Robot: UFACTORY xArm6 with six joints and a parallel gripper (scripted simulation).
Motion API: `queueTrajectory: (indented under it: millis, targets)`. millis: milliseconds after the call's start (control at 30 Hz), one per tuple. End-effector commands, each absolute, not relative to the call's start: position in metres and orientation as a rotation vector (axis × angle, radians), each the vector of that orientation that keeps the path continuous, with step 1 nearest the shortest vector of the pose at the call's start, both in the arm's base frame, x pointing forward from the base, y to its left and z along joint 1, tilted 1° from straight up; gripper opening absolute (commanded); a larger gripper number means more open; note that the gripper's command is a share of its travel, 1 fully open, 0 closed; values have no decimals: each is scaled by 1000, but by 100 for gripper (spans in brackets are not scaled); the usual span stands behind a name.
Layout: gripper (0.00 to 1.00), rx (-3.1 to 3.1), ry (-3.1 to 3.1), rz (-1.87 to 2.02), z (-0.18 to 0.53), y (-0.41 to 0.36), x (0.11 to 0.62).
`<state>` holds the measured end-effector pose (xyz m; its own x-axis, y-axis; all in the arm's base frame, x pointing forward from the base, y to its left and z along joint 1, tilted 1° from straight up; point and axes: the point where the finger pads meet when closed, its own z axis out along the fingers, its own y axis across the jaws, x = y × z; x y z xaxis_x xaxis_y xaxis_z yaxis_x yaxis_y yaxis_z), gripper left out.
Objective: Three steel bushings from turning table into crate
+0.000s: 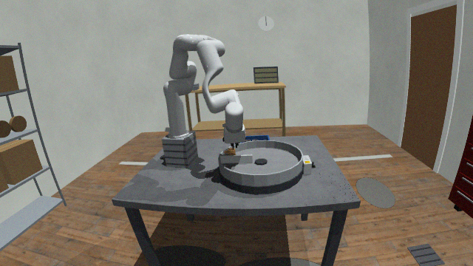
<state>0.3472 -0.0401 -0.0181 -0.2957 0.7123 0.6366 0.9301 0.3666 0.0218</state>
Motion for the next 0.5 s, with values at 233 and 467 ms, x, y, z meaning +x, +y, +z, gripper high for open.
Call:
queueTrajectory:
  millis: [233, 467]
  targets:
    - [10, -1412, -2099, -536, -17, -45, 349]
    - [10, -1412, -2099, -536, -38, -45, 349]
